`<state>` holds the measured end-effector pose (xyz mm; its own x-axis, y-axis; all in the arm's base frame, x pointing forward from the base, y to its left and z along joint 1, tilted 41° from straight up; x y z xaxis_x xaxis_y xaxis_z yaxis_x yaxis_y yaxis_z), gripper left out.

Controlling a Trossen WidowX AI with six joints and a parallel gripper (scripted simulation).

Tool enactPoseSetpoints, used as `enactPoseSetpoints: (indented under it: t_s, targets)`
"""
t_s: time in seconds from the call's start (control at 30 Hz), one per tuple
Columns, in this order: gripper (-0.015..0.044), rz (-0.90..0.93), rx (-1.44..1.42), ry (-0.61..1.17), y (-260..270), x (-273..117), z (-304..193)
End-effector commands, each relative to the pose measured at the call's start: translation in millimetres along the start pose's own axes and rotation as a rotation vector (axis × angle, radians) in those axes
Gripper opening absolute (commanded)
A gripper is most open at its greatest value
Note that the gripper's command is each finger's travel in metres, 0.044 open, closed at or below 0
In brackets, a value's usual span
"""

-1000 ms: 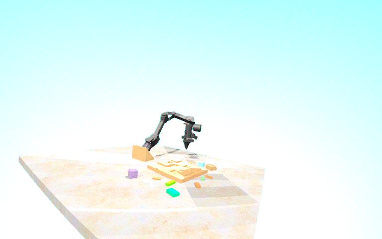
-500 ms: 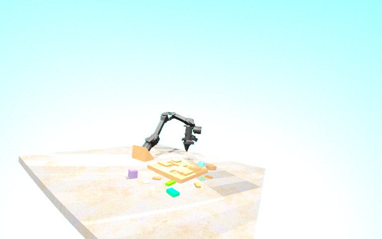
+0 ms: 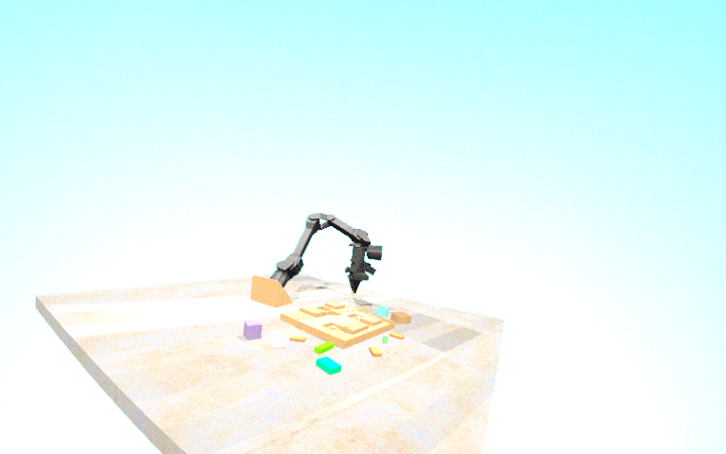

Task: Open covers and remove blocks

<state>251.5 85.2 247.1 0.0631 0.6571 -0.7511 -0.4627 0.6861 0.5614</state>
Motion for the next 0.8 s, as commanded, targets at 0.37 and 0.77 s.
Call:
enactPoseSetpoints:
  t_s: [0.37, 0.77]
  targets:
    - [0.0080, -0.001, 0.006, 0.005, -0.4, 26.7, -1.4]
    - [0.0080, 0.002, 0.006, 0.002, 1.0, 45.9, -3.3]
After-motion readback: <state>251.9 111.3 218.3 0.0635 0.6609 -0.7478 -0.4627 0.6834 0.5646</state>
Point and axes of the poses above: the point midway between the two fingers, 35 mm back from their tips, its own x axis out along the fingers, its own y axis across the jaws, z = x × y, the point moved 9 cm from there along -x, back along the fingers, and after that the axes turned 12 degrees about x, right-handed, at the moved point
